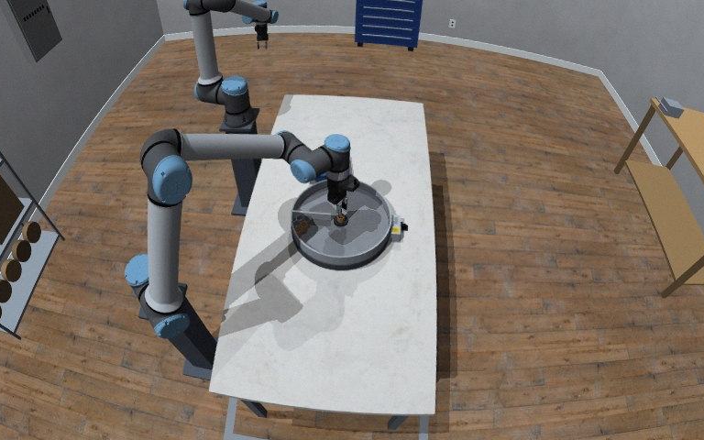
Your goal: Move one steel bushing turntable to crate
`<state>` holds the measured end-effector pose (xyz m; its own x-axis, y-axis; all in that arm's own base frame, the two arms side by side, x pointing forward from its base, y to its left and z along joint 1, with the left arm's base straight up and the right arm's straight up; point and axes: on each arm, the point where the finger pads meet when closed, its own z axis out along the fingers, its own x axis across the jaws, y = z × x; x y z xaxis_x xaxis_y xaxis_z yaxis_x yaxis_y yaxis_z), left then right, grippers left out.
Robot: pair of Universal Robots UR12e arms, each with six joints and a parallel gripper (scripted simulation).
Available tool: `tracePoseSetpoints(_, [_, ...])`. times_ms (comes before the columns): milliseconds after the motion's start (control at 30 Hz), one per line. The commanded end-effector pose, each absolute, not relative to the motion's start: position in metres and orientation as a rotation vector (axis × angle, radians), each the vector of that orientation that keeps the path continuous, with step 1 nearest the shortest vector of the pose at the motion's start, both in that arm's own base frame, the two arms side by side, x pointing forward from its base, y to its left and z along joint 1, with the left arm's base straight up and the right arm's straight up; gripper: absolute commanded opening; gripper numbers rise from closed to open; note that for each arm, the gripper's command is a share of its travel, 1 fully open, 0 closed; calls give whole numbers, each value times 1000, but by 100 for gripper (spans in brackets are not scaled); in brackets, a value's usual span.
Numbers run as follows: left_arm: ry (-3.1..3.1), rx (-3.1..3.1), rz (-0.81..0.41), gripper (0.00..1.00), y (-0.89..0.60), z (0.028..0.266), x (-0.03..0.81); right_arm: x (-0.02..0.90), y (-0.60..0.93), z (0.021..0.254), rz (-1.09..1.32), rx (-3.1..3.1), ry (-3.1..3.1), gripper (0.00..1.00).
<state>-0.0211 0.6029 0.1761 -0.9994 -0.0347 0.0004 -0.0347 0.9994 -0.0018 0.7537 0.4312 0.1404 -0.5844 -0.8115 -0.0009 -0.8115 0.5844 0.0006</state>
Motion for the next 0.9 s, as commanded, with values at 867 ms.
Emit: tracePoseSetpoints(867, [-3141, 55, 0, 100, 604, 177, -21, 748, 431, 142, 2, -1522, 2746, 39])
